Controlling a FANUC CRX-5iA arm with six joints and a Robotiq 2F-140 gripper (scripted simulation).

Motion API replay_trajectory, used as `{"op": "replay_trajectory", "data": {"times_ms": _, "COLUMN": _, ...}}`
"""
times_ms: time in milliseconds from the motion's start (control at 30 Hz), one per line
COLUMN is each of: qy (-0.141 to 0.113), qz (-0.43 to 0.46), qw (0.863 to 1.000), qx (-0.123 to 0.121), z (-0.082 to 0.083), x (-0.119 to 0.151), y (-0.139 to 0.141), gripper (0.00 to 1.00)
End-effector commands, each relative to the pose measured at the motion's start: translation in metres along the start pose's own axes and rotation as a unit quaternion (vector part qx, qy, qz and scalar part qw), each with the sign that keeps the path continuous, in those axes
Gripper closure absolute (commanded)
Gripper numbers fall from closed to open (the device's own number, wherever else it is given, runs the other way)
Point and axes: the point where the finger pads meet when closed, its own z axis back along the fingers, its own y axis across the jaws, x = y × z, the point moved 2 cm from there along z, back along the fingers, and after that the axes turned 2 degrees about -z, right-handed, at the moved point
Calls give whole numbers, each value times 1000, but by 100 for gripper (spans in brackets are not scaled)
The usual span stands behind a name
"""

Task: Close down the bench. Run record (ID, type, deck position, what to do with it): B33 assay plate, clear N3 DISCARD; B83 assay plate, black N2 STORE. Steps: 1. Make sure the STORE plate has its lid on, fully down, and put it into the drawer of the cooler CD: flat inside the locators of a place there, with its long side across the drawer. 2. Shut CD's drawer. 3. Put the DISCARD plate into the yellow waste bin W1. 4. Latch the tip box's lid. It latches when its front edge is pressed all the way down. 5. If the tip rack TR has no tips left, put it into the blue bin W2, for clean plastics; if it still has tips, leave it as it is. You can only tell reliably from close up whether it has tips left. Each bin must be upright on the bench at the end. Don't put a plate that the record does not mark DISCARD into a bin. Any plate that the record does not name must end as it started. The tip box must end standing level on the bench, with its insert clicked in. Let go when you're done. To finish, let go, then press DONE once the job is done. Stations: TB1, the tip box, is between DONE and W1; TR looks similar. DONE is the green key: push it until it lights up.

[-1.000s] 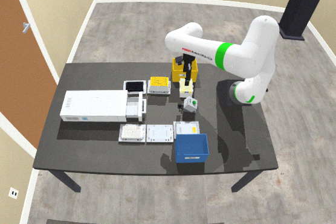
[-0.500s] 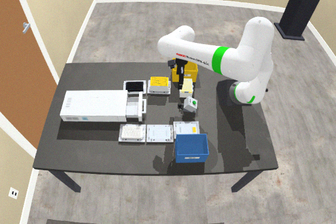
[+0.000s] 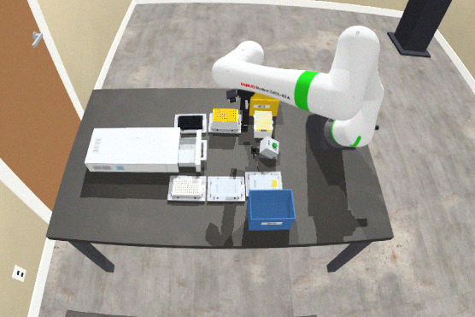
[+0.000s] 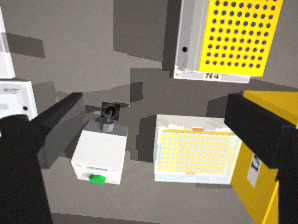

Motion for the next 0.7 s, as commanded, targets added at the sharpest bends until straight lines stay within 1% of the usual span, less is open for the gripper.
{"op": "replay_trajectory", "data": {"times_ms": 0, "qy": 0, "qz": 0, "qw": 1000, "qx": 1, "z": -2, "x": -16, "y": -8, "gripper": 12}}
{"op": "replay_trajectory", "data": {"times_ms": 133, "qy": 0, "qz": 0, "qw": 1000, "qx": 1, "z": -4, "x": -30, "y": -16, "gripper": 12}}
{"op": "replay_trajectory", "data": {"times_ms": 200, "qy": 0, "qz": 0, "qw": 1000, "qx": 1, "z": -4, "x": -30, "y": -16, "gripper": 12}}
{"op": "replay_trajectory", "data": {"times_ms": 667, "qy": 0, "qz": 0, "qw": 1000, "qx": 1, "z": -11, "x": -78, "y": -43, "gripper": 12}}
